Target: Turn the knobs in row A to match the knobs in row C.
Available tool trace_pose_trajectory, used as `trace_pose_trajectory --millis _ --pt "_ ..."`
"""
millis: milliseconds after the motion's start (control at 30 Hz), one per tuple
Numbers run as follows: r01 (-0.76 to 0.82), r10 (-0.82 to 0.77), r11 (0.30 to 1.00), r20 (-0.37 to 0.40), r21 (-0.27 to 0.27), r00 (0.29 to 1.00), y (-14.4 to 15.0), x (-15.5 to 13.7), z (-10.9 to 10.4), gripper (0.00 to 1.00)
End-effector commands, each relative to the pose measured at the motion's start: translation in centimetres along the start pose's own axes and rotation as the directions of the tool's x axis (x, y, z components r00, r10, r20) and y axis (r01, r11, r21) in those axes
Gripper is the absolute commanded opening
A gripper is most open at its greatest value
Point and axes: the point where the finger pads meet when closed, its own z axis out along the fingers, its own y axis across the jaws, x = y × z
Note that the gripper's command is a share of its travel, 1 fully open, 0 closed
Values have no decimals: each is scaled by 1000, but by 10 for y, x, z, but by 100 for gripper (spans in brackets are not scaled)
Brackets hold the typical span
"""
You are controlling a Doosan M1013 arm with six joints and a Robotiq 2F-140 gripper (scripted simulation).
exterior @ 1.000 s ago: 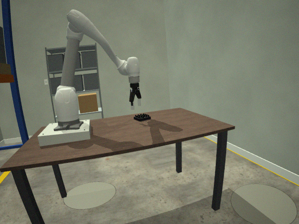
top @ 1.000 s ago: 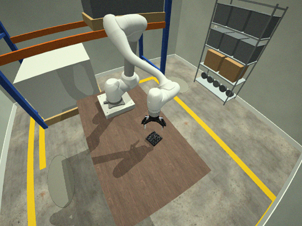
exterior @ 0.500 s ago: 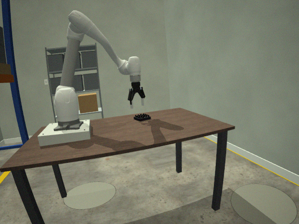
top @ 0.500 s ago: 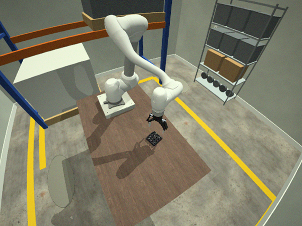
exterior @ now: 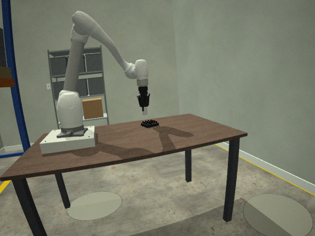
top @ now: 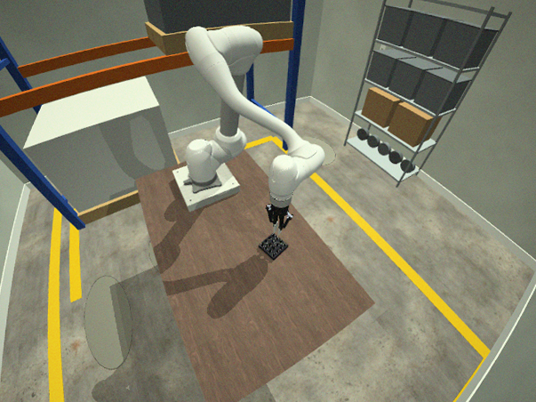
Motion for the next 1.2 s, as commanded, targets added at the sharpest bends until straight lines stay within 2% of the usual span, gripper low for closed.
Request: trace_pose_trajectory --millis 0,833,1167 --pt "0 0 1000 0 0 1000 0 0 0 12" --pt "0 0 1000 0 0 1000 0 0 1 12" --pt "-2 2 1000 0 0 1000 0 0 7 12"
